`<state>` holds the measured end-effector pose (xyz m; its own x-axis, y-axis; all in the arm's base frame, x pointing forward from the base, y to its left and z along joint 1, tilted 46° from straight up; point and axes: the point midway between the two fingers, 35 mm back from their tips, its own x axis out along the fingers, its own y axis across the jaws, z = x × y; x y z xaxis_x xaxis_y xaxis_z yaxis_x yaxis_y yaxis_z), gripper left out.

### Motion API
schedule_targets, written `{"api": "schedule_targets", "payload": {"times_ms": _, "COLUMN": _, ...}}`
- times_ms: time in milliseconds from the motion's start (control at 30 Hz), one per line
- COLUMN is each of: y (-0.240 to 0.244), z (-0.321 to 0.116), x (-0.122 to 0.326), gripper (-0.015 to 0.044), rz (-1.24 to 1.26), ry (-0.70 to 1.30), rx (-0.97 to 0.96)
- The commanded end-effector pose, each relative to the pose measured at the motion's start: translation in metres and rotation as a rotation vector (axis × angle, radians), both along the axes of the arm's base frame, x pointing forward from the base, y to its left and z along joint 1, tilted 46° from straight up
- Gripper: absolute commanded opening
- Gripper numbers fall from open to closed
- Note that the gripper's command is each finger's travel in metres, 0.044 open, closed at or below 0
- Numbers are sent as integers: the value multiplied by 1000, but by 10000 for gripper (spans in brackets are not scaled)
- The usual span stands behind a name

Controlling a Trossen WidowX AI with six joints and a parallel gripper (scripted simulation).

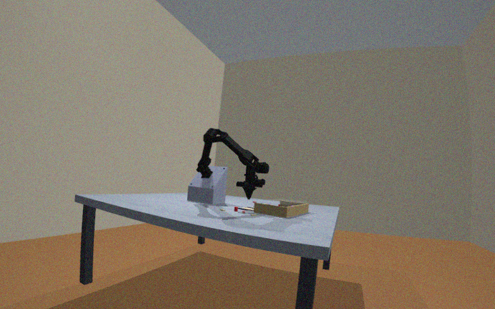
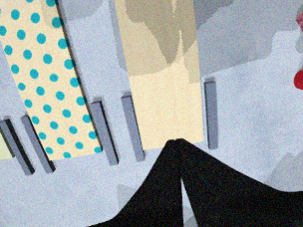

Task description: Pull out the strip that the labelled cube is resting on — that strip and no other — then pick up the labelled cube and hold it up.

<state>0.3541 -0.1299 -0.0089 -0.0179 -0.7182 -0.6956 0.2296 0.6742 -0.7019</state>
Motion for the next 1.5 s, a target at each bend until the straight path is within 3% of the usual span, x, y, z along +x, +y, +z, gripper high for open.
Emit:
{"api": "schedule_targets", "payload": {"times_ms": 0, "y": -5, "z": -8, "x": -3, "gripper": 0, "rz": 2, "ry": 17, "rx": 5}}
{"api": "schedule_targets", "payload": {"times_ms": 1467, "y": -39, "z": -36, "x": -6, "gripper": 0, "rz": 2, "ry": 18, "rx": 0}}
